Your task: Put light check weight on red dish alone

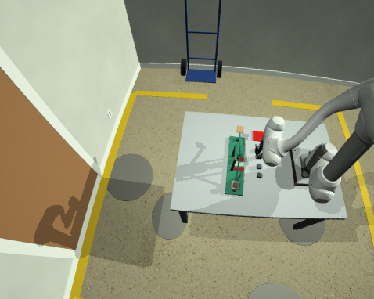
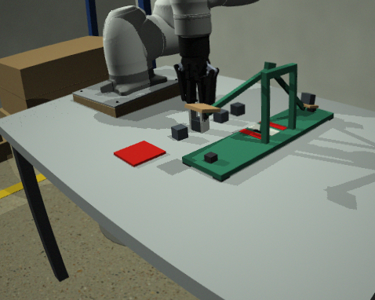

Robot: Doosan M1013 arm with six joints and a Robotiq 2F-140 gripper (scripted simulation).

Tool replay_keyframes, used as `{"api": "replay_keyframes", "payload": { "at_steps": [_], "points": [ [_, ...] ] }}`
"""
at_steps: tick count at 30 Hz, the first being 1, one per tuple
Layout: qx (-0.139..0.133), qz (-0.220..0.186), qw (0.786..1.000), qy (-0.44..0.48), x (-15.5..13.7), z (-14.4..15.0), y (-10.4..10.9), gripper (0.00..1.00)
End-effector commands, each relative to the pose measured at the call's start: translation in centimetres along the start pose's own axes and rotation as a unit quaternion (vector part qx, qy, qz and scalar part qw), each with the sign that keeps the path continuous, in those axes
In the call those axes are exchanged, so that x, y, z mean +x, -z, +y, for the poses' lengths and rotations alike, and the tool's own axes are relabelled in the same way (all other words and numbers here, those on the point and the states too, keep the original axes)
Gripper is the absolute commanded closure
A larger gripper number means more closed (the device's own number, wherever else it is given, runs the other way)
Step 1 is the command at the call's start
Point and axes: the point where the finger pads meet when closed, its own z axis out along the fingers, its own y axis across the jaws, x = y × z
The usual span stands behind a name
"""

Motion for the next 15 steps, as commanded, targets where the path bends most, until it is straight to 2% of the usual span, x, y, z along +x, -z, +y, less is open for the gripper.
{"api": "replay_keyframes", "payload": {
  "at_steps": [1,8,10,15],
  "points": [
    [0.000,0.000,1.000,0.000,0.0,0.0,0.5,0.76],
    [0.000,0.000,1.000,0.000,0.0,0.0,3.7,0.76],
    [0.000,0.000,1.000,0.000,0.0,0.0,3.7,0.76],
    [0.000,0.000,1.000,0.000,0.0,0.0,6.0,0.76]
  ]
}}
